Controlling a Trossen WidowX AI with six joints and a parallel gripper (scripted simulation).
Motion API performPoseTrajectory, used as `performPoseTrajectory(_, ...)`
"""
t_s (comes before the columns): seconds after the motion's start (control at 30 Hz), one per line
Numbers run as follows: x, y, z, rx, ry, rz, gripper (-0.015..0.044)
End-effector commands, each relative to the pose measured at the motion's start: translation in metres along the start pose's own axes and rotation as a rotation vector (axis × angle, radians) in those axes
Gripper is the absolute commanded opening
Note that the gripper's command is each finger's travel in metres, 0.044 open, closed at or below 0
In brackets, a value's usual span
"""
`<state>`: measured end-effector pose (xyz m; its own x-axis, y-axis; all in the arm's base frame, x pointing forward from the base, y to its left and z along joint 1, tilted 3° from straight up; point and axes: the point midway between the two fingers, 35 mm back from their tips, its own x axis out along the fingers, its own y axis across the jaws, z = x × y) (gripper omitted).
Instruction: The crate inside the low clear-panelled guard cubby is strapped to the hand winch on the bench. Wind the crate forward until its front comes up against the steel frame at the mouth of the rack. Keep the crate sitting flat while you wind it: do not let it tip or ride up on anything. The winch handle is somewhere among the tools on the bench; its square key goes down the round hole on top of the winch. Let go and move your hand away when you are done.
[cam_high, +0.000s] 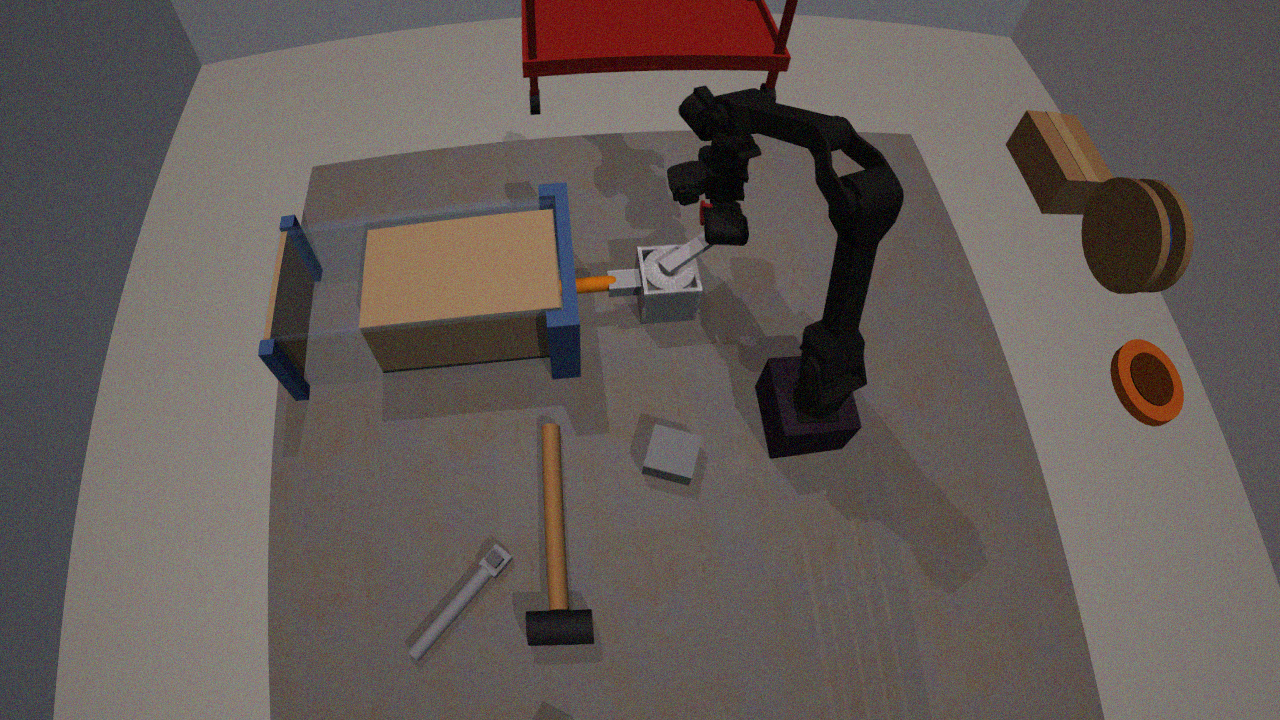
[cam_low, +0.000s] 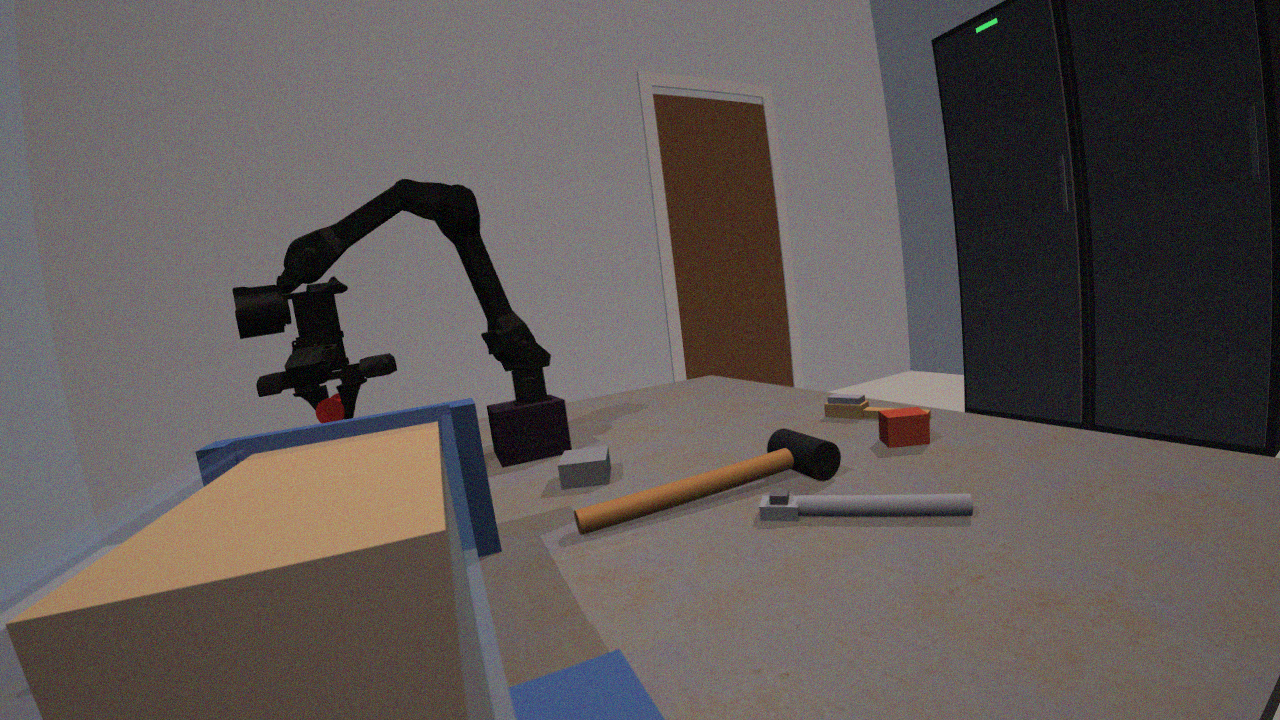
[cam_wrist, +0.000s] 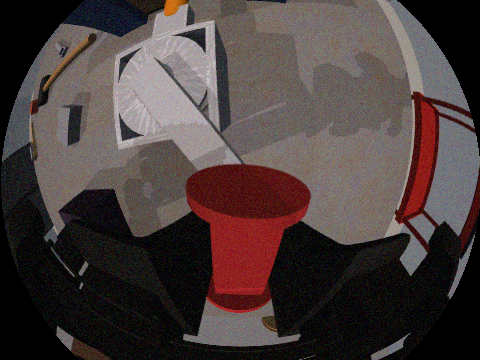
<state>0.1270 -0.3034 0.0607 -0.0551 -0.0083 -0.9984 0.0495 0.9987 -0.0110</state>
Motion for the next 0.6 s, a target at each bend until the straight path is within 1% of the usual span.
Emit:
performPoseTrajectory(0.0, -0.001, -0.011, 0.012, -0.002, -0.024, -0.027, 0.0000)
performPoseTrajectory(0.23, -0.001, -0.016, 0.020, -0.002, -0.025, -0.027, 0.0000)
performPoseTrajectory(0.27, -0.001, -0.015, 0.019, -0.002, -0.024, -0.027, 0.0000)
performPoseTrajectory(0.3, 0.000, -0.007, 0.007, 0.004, 0.002, -0.001, 0.0000)
performPoseTrajectory(0.57, 0.000, -0.007, 0.008, 0.003, 0.002, -0.001, 0.0210)
